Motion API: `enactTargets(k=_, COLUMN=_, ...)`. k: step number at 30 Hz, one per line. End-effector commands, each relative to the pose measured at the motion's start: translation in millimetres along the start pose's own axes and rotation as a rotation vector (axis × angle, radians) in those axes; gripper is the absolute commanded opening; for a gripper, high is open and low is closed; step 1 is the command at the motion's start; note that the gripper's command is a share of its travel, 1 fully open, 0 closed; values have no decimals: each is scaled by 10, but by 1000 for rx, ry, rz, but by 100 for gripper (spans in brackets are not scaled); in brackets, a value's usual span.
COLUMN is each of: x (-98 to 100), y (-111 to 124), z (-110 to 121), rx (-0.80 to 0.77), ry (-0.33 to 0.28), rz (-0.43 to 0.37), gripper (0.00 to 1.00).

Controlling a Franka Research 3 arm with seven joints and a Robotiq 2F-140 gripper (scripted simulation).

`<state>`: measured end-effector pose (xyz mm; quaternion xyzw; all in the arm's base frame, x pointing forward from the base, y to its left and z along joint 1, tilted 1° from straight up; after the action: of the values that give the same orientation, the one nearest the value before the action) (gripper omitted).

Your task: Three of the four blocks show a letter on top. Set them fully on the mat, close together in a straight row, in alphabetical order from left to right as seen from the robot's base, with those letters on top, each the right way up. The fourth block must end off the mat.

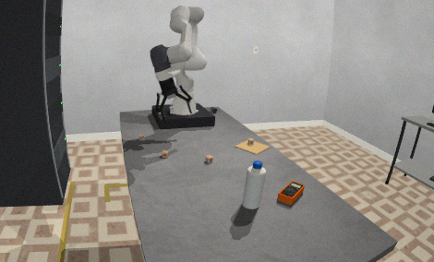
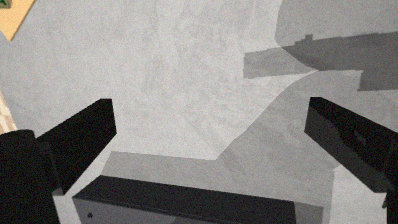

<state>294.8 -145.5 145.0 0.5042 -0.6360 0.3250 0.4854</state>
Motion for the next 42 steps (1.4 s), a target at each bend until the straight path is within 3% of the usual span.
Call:
enactTargets(k=1, x=0, y=-2, z=-1, rx=0, ry=1, rz=0, gripper=100)
enactTargets(k=7, x=-3, y=-60, z=-31, rx=-6, ry=45, rz=-3, gripper=100)
enactTargets(k=14, x=-38, y=-313, z=-233, rx=-22, ry=211, rz=10, gripper=100)
enactTargets(k=33, x=-160, y=-613, z=-673, rx=-15, ry=368, rz=76, gripper=100)
enactTargets(k=35, x=-226, y=-696, z=-869, rx=-6, ry=406, rz=107, gripper=100)
enactTargets(k=39, x=-249, y=-719, z=-936, rx=-3, ry=415, rz=118, gripper=100)
enactTargets(k=42, x=-334, y=-783, z=-1171, rx=10, ry=441, rz=154, gripper=100)
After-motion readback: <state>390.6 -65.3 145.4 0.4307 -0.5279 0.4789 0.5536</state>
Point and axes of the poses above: the point where the finger pads meet when closed, its own x axis back along the fingers, its own z axis across the jaws, y = z × x, the point moved 8 cm from there along x, back along the fingers, and after that the axes turned 10 degrees about -x, right-handed, at the moved point
